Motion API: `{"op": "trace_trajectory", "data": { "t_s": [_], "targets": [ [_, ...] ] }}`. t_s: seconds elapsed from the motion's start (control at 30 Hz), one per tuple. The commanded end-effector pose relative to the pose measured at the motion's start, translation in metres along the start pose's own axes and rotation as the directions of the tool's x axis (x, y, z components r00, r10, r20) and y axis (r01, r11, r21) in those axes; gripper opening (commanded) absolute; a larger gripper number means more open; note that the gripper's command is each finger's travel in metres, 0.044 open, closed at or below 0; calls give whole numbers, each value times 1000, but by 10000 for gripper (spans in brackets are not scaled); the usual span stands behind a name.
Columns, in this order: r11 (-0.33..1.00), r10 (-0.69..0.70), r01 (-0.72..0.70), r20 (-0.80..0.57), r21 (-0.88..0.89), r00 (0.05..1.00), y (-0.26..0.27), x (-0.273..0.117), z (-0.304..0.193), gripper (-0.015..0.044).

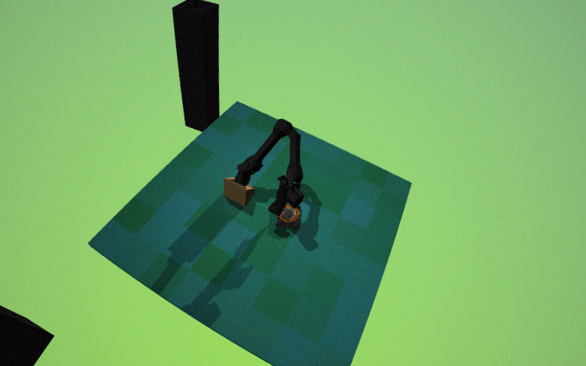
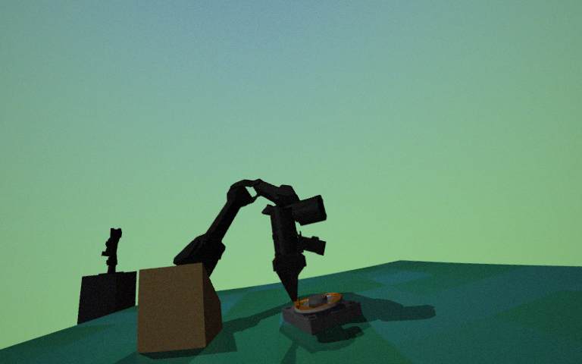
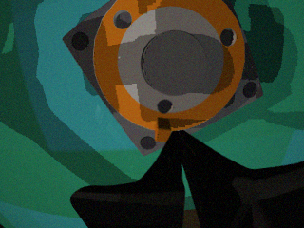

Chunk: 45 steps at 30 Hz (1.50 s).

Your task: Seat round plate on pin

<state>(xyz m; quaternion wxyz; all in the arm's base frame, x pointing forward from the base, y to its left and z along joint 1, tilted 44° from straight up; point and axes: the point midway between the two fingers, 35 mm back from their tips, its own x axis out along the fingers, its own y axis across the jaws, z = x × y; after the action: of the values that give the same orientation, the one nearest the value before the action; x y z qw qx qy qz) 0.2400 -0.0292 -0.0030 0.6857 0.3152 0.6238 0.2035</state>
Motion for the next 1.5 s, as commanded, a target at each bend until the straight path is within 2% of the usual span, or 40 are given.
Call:
{"op": "trace_trajectory", "data": {
  "t_s": [0.0, 1.47],
  "targets": [
    [1000, 12, -12, -9, 3, 1000, 7, 3, -2, 0],
    [1000, 14, -14, -8, 2, 1000, 49, 1, 32, 0]
  ]
}}
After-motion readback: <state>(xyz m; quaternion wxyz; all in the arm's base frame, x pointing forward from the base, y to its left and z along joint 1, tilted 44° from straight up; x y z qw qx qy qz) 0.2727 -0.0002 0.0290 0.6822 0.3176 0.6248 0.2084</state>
